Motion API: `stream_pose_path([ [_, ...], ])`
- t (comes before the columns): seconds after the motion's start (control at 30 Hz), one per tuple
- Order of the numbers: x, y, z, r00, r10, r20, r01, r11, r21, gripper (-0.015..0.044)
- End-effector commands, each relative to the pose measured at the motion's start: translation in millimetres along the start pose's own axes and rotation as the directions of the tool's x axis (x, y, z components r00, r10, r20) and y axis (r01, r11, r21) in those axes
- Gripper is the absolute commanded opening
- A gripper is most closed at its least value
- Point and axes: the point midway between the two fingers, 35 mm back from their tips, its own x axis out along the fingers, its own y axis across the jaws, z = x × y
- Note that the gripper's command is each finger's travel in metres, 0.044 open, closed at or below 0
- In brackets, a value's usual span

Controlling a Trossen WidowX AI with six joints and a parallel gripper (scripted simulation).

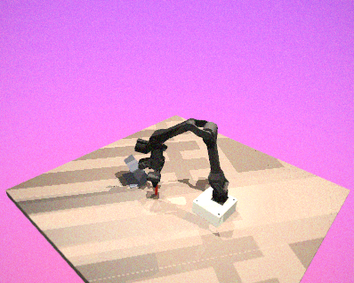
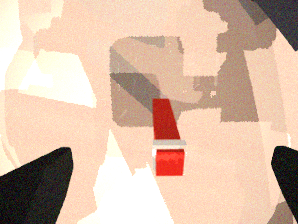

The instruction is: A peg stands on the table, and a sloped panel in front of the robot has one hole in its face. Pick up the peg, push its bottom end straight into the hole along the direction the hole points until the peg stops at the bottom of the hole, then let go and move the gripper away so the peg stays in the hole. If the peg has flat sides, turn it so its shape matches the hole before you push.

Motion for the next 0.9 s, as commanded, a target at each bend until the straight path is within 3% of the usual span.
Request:
stream_pose_path([
  [0.0, 10.6, 1.3, -2.3, 1.0, 0.007, -0.01, -0.007, 1.0, 0.0, 0.044],
  [0.87, 43.5, 2.3, -4.4, 1.0, 0.007, -0.01, -0.007, 1.0, 0.0, 0.044],
])
